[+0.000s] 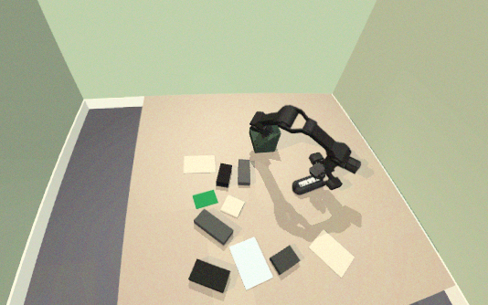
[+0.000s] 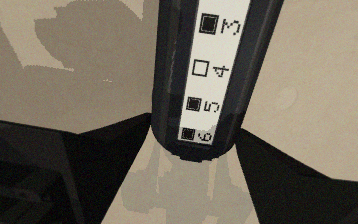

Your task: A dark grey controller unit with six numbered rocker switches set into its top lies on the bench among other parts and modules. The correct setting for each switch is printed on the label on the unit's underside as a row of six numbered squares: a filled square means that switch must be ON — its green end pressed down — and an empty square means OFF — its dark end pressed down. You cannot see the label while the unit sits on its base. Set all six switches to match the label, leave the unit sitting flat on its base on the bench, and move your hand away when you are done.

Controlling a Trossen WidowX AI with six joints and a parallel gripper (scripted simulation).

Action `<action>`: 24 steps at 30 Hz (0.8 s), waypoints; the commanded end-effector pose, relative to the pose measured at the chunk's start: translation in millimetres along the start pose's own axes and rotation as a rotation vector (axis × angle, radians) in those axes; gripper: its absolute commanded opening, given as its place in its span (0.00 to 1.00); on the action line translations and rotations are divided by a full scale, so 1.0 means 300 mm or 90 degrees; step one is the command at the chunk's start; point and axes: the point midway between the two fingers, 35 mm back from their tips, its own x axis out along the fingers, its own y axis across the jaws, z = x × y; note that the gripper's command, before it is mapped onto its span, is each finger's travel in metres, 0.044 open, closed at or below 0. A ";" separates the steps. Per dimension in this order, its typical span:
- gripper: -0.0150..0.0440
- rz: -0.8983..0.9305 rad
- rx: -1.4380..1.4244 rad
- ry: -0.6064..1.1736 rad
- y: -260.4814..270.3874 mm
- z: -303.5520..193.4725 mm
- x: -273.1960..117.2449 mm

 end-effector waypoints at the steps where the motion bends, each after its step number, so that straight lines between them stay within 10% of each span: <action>1: 0.82 0.004 0.004 0.002 0.004 0.004 -0.024; 24: 0.82 0.004 0.004 0.002 0.003 0.029 -0.082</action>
